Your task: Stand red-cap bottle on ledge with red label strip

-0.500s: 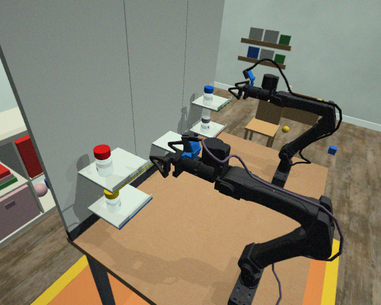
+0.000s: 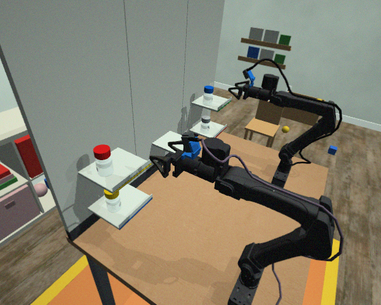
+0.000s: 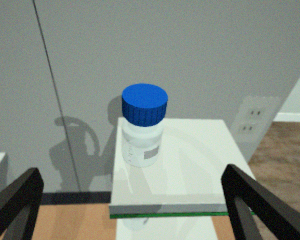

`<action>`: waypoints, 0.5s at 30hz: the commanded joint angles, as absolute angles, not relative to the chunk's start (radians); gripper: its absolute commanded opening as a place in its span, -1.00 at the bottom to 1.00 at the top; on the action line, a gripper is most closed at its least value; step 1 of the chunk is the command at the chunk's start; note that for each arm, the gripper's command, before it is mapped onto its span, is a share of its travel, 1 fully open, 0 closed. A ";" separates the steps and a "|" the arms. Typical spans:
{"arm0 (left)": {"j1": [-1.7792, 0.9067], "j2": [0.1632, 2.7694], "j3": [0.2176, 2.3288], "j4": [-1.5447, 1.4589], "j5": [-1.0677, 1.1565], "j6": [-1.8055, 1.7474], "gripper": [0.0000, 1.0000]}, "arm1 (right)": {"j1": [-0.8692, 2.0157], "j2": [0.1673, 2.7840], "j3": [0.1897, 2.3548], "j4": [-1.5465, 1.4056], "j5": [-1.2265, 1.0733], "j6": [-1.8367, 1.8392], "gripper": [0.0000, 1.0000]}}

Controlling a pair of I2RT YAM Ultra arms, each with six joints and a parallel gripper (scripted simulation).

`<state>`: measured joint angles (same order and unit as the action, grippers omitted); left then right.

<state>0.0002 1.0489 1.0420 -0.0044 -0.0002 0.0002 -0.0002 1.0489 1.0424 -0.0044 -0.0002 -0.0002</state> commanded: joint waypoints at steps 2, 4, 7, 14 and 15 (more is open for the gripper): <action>0.000 1.039 1.058 0.004 0.000 0.000 1.00 | 0.000 1.039 1.057 0.004 0.000 0.001 1.00; 0.000 1.047 1.047 -0.020 0.008 0.001 1.00 | 0.000 1.047 1.047 -0.019 -0.012 0.007 1.00; 0.013 1.051 1.067 -0.084 0.028 0.010 1.00 | -0.011 1.023 1.046 -0.068 -0.046 0.027 1.00; 0.114 1.078 1.225 -0.381 0.110 0.039 1.00 | -0.078 0.897 1.067 -0.211 -0.160 0.073 1.00; 0.136 1.088 1.262 -0.426 0.122 0.046 1.00 | -0.092 0.878 1.071 -0.228 -0.175 0.078 1.00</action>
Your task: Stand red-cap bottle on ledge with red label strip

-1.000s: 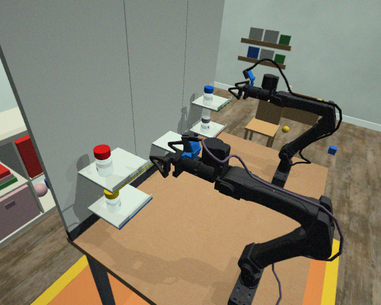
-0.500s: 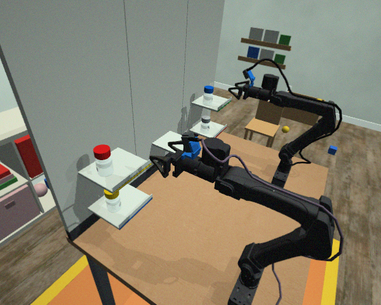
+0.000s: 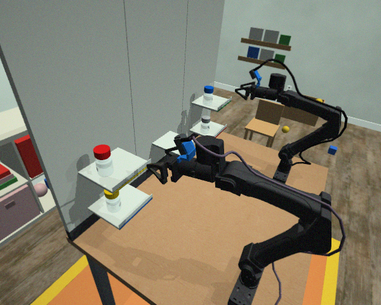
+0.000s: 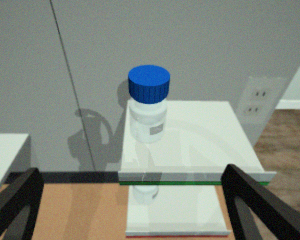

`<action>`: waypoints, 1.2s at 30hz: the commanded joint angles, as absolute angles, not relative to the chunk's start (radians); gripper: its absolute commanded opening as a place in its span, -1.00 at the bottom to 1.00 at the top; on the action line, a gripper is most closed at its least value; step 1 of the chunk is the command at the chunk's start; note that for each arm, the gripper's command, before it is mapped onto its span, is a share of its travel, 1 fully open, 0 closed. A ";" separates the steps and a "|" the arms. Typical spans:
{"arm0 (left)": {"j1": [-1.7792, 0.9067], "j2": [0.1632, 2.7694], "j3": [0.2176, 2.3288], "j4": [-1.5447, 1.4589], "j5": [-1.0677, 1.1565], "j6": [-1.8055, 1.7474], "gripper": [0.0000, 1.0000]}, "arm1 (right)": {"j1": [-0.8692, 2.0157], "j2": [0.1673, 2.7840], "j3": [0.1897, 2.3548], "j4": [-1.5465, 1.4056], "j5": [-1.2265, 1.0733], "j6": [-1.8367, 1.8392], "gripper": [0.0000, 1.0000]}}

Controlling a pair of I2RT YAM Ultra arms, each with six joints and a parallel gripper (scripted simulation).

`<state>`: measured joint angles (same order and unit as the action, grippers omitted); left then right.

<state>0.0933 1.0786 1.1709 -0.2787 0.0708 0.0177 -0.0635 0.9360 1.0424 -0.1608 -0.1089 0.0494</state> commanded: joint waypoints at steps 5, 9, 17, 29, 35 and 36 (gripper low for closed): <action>0.190 1.132 1.377 -0.545 0.156 0.070 1.00 | -0.133 0.842 1.084 -0.263 -0.214 0.086 1.00; 0.229 1.170 1.467 -0.624 0.175 0.089 1.00 | -0.150 0.831 1.091 -0.254 -0.212 0.085 1.00; 0.262 1.215 1.561 -0.666 0.185 0.097 1.00 | -0.153 0.829 1.091 -0.254 -0.214 0.082 1.00; 0.262 1.207 1.563 -0.668 0.185 0.098 1.00 | -0.148 0.839 1.081 -0.254 -0.215 0.078 1.00; 0.262 1.204 1.563 -0.674 0.184 0.104 0.87 | -0.153 0.812 1.025 -0.163 -0.214 0.077 1.00; 0.262 1.204 1.551 -0.631 0.174 0.094 0.87 | -0.153 0.804 1.001 -0.137 -0.214 0.076 1.00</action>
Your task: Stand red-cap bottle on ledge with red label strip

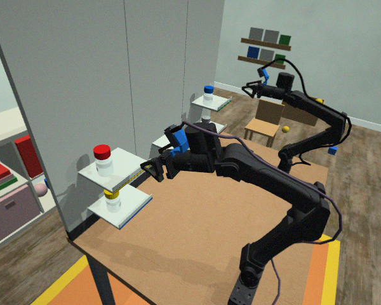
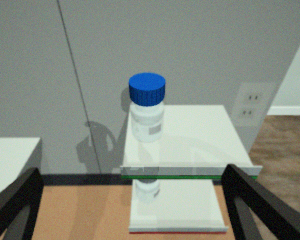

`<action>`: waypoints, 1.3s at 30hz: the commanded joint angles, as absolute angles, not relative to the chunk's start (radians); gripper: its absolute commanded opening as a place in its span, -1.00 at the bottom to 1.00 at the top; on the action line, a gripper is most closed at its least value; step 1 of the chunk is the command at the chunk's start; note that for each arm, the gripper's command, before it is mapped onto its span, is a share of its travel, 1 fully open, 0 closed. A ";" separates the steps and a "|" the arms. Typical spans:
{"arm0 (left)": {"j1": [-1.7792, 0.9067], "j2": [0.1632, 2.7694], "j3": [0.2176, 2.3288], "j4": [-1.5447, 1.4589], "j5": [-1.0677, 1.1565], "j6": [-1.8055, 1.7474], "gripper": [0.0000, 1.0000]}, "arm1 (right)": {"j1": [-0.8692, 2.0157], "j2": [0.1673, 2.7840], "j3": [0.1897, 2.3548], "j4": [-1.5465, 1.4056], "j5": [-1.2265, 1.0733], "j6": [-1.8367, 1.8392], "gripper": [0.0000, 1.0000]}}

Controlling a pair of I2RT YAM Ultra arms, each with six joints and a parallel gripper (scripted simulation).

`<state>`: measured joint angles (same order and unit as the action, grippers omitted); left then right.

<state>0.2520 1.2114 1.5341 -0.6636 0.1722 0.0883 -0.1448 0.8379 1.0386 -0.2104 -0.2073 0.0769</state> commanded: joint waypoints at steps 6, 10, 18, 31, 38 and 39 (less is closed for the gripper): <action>0.241 1.225 1.503 -0.470 0.152 0.065 0.87 | -0.152 0.758 0.857 -0.026 -0.213 0.075 1.00; 0.213 1.275 1.409 -0.237 0.132 0.038 0.87 | -0.151 0.705 0.664 0.105 -0.219 0.077 1.00; 0.174 1.430 1.292 0.109 0.103 0.007 0.87 | -0.152 0.676 0.405 0.305 -0.220 0.077 1.00; 0.150 1.626 1.296 0.346 0.079 -0.008 0.87 | -0.154 0.727 0.260 0.432 -0.221 0.082 1.00; 0.150 1.618 1.295 0.348 0.079 -0.008 0.87 | -0.154 0.718 0.270 0.434 -0.221 0.082 1.00; 0.150 1.618 1.296 0.348 0.079 -0.008 0.87 | -0.154 0.718 0.270 0.435 -0.221 0.082 1.00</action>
<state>0.1600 1.6405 1.2636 0.3149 0.0914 0.0036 -0.1448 0.7200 0.2638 0.4088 -0.2134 0.0769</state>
